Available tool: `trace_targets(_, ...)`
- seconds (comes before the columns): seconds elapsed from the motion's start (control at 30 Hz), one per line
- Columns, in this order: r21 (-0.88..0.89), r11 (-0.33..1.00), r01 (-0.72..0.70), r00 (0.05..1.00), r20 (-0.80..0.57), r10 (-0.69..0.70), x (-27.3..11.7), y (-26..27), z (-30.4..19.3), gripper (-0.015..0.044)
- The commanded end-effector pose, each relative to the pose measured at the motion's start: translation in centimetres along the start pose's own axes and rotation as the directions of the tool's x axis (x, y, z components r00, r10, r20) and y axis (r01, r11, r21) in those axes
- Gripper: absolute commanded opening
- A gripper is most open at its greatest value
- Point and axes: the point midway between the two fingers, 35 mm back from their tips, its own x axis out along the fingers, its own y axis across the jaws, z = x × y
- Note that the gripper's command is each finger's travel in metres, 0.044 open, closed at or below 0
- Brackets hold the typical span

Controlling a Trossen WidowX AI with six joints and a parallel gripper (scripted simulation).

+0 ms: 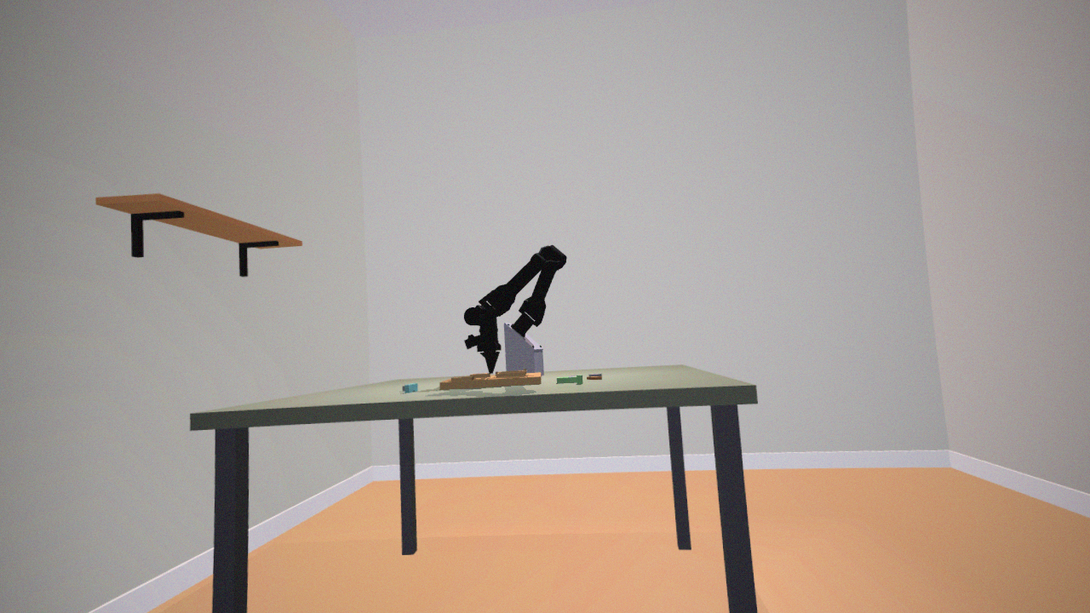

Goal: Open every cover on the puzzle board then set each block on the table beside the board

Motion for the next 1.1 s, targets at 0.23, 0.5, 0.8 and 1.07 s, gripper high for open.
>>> trace_targets(0.23, -0.004, 1.000, -0.004, 1.000, 0.011, 0.004, -1.6, 0.2, 0.5, 0.0000)
trace_targets(0.5, -0.004, 1.000, -0.004, 1.000, 0.011, 0.004, -2.6, 0.2, 0.6, 0.0000)
trace_targets(0.8, -0.004, 1.000, -0.004, 1.000, 0.010, 0.004, -3.8, 0.1, 0.7, 0.0000)
trace_targets(1.07, 0.002, 1.000, -0.004, 1.000, 0.006, 0.004, -4.2, -2.3, -0.3, 0.0000)
